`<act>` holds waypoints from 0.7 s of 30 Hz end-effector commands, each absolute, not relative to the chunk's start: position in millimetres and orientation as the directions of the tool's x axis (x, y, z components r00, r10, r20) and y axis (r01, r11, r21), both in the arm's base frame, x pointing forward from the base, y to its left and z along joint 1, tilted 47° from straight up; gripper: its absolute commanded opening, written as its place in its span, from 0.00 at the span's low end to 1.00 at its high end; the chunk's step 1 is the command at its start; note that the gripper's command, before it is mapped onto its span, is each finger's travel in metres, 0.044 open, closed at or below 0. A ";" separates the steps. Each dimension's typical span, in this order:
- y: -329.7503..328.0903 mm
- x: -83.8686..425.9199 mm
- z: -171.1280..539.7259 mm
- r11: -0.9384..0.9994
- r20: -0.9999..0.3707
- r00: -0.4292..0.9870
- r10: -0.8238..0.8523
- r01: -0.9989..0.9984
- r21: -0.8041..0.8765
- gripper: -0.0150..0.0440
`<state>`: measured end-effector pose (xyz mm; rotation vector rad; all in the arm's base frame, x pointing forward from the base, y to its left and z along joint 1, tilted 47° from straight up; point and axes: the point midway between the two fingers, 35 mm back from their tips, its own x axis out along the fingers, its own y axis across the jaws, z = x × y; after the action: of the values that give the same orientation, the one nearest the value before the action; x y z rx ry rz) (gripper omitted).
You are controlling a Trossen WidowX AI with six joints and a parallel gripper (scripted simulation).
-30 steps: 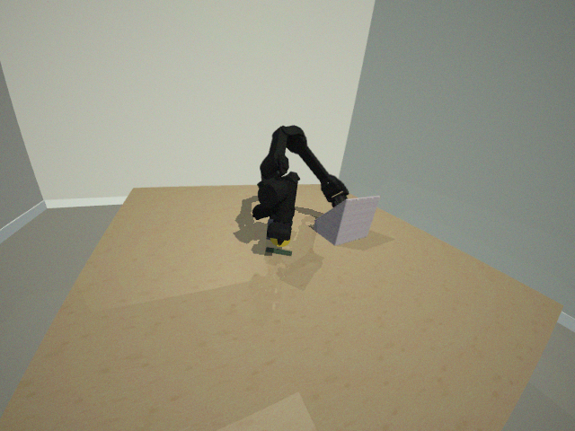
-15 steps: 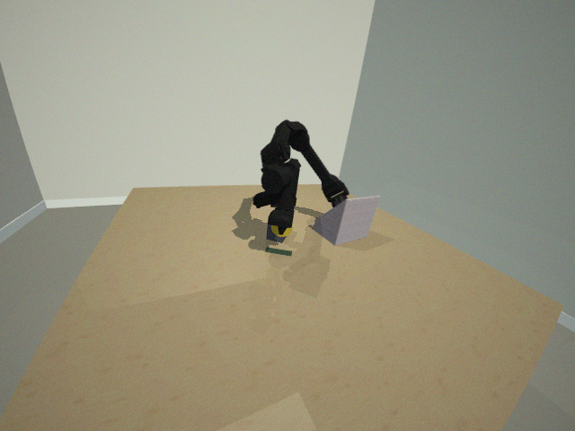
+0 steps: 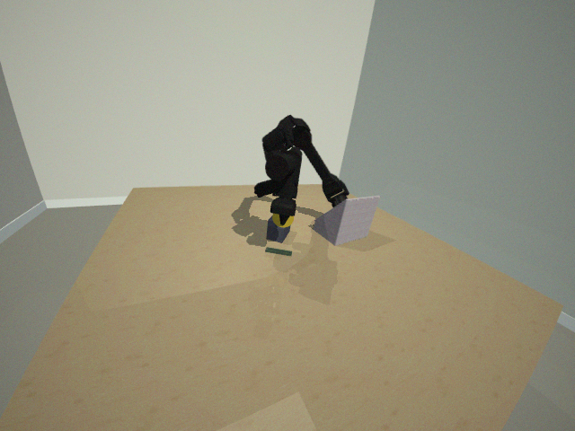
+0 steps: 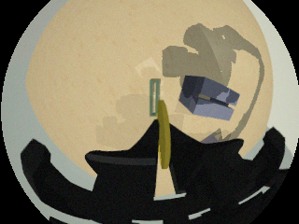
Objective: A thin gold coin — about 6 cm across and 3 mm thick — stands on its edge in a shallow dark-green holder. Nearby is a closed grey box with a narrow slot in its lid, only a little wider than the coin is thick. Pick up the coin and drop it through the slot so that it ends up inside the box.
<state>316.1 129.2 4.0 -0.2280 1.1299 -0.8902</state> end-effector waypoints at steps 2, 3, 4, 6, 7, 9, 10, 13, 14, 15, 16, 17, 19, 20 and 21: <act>130.6 315.6 5.9 0.678 -0.690 0.135 -0.711 0.392 -0.623 0.25; 130.6 315.5 6.0 0.684 -0.690 0.135 -0.711 0.360 -0.635 0.25; 130.6 315.4 6.0 0.689 -0.690 0.135 -0.711 0.327 -0.647 0.25; 130.5 315.2 6.1 0.697 -0.690 0.135 -0.711 0.261 -0.668 0.25; 130.5 315.1 6.1 0.700 -0.690 0.135 -0.711 0.228 -0.677 0.25; 130.4 315.0 6.1 0.702 -0.690 0.135 -0.711 0.160 -0.693 0.25; 130.4 314.9 6.2 0.703 -0.690 0.135 -0.711 0.126 -0.700 0.25; 130.3 314.6 6.3 0.698 -0.690 0.135 -0.711 0.022 -0.716 0.25; 130.3 314.6 6.3 0.695 -0.690 0.135 -0.711 -0.012 -0.719 0.25; 130.3 314.5 6.3 0.691 -0.690 0.135 -0.711 -0.047 -0.722 0.25; 130.2 314.4 6.3 0.686 -0.690 0.135 -0.711 -0.081 -0.723 0.25; 130.2 314.3 6.4 0.680 -0.690 0.135 -0.711 -0.115 -0.724 0.25; 130.2 314.1 6.4 0.666 -0.690 0.135 -0.711 -0.184 -0.723 0.25; 130.1 314.0 6.5 0.658 -0.690 0.135 -0.711 -0.218 -0.721 0.25; 130.1 314.0 6.5 0.649 -0.690 0.135 -0.711 -0.251 -0.718 0.25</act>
<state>315.0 129.9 6.2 -0.7895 1.4052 -0.4677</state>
